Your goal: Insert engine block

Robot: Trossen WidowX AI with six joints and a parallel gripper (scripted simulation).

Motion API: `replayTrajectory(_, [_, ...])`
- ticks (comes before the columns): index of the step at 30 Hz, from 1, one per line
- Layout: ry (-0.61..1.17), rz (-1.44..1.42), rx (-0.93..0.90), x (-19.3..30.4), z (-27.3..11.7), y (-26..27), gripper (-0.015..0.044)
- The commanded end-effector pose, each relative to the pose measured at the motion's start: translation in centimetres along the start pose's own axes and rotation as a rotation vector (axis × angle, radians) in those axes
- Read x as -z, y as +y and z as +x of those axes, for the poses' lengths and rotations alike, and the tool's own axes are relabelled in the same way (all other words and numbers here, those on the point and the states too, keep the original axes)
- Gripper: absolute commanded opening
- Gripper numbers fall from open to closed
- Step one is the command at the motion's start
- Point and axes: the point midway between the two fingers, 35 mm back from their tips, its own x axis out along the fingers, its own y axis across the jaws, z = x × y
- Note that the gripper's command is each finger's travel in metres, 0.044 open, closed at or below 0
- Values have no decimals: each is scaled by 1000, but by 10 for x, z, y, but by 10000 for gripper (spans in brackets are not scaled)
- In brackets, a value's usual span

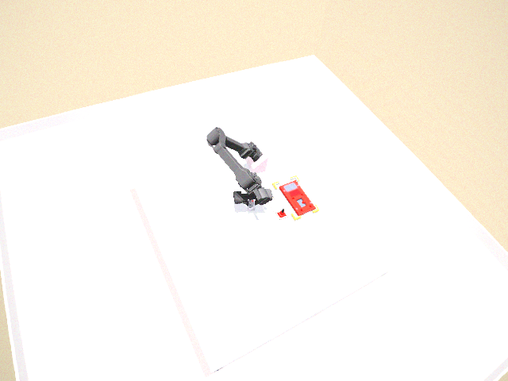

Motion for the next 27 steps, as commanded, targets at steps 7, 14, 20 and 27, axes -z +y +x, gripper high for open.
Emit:
replayTrajectory(7, [2, 2, 9, 3, -30, -3, 0])
replayTrajectory(14, [1, 2, 9, 2, -52, -2, 0])
replayTrajectory(20, [1, 2, 6, 1, -72, -2, 0])
replayTrajectory(27, [1, 2, 1, -3, -94, 1, 0])
